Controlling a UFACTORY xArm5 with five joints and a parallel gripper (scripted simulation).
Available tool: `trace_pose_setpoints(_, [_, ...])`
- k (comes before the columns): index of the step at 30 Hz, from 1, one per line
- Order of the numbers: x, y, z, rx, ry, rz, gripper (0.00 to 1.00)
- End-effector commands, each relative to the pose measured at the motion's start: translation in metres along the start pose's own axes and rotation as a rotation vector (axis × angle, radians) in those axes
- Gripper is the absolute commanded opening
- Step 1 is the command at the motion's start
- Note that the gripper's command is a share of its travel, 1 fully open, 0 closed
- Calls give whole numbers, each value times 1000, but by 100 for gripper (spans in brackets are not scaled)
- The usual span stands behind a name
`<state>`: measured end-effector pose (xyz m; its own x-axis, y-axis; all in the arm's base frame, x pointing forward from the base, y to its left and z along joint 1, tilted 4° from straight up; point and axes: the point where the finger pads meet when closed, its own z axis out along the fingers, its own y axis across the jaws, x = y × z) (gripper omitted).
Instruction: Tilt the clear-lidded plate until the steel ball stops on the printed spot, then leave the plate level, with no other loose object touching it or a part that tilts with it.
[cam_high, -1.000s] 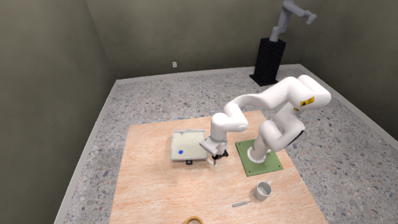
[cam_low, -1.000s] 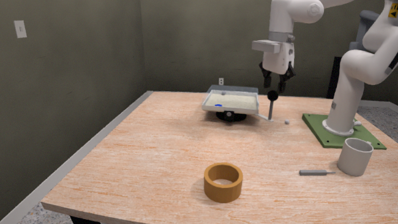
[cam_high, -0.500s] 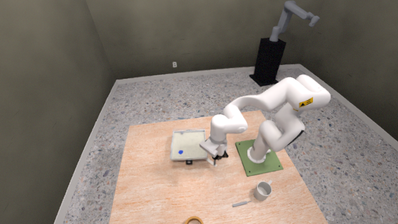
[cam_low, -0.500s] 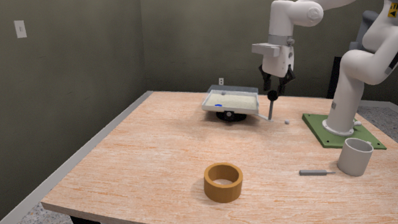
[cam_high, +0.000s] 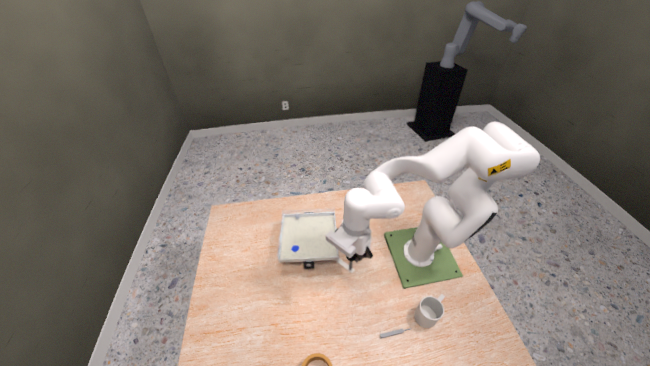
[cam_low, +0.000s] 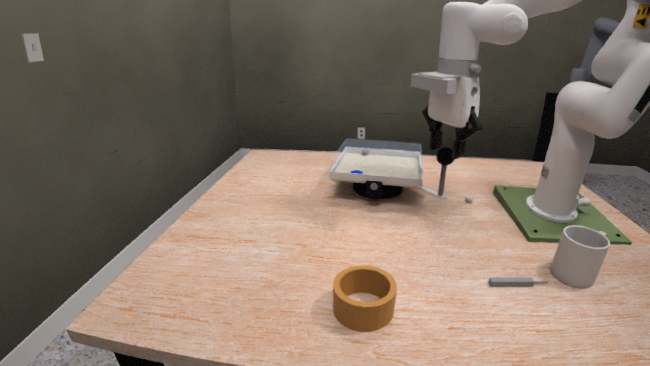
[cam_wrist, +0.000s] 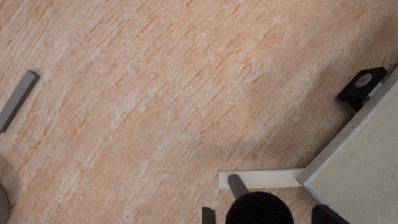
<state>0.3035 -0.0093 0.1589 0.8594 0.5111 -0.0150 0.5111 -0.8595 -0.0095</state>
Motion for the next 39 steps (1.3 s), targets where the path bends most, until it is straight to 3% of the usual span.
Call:
trace_pose_setpoints(1, [1,1,-1,-2,3,0,62])
trace_pose_setpoints(39, [1,0,5,-2,3,0,62])
